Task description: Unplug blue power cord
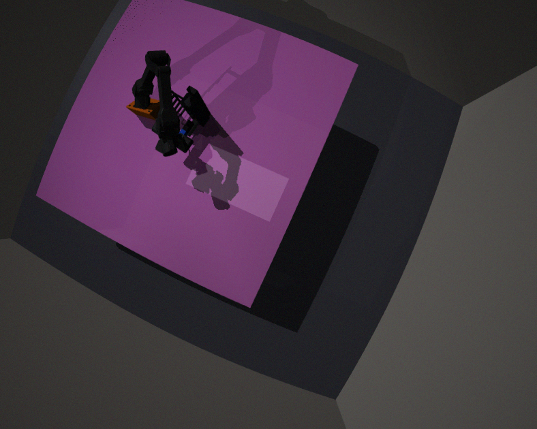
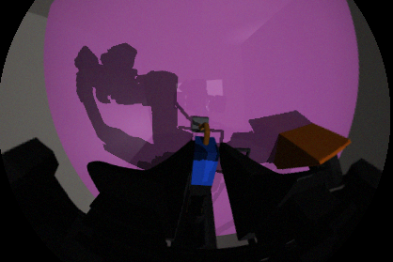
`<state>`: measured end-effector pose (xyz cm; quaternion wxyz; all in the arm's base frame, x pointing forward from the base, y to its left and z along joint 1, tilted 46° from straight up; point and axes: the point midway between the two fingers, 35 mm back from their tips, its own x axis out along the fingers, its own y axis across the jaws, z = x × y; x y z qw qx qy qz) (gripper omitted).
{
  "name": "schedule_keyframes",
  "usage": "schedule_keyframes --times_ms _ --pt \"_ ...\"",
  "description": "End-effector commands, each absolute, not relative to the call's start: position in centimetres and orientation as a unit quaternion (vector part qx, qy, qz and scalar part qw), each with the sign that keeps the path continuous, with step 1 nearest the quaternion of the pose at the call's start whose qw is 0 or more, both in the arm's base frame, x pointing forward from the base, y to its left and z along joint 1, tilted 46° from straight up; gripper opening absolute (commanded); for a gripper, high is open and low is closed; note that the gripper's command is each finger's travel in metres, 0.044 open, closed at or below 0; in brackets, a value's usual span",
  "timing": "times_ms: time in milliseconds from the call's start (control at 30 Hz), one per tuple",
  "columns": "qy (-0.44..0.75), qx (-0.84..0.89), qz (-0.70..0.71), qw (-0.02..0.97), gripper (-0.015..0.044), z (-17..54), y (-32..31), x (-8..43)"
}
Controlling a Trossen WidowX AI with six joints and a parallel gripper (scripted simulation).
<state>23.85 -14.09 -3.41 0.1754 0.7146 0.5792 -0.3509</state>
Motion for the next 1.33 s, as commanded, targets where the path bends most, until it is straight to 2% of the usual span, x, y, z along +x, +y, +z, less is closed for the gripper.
schedule_keyframes --times_ms 0,300,433,600,1300 --pt "0.579 0.713 -0.351 0.181 0.0105 -3.2 -13.9 24.1" --pt "0.579 0.713 -0.351 0.181 0.0341 -3.2 -13.9 24.1" --pt "0.578 0.713 -0.353 0.182 0.0440 -4.4 -15.8 23.5" --pt "0.578 0.713 -0.353 0.183 0.0440 -6.4 -18.8 22.2" --pt "0.578 0.713 -0.353 0.183 0.0440 -6.4 -18.8 22.2"
